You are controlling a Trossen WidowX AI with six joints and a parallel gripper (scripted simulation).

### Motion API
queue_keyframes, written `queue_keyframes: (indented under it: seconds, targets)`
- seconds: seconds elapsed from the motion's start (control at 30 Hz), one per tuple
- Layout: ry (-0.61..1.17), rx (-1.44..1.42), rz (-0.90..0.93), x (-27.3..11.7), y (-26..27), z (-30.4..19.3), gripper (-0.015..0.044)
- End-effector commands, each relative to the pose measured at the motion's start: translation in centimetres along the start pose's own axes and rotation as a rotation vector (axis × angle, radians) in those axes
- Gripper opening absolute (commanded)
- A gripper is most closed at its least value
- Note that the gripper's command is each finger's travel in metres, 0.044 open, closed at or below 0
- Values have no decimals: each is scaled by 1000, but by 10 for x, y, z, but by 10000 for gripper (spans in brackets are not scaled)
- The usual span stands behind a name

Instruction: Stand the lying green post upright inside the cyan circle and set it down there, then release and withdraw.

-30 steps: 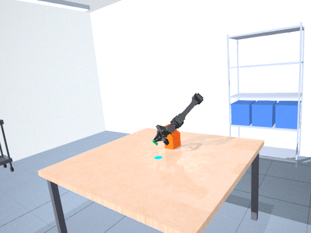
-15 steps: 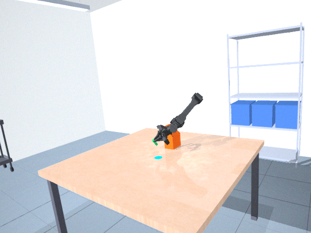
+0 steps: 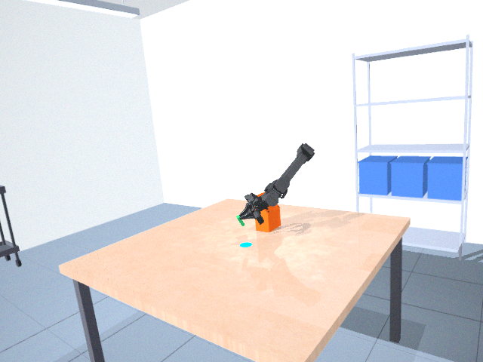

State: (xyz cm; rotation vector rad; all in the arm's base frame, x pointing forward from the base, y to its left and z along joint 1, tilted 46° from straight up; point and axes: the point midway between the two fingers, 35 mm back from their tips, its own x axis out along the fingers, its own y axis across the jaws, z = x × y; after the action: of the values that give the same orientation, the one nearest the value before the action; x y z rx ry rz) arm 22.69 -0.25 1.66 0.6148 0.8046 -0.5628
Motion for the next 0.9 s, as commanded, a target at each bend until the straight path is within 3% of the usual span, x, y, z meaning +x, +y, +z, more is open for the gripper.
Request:
queue_keyframes:
  seconds: [0.0,0.87]
  targets:
    - [-33,25,13,-2,0,2,23]
    - [-165,144,93,-11,3,6,23]
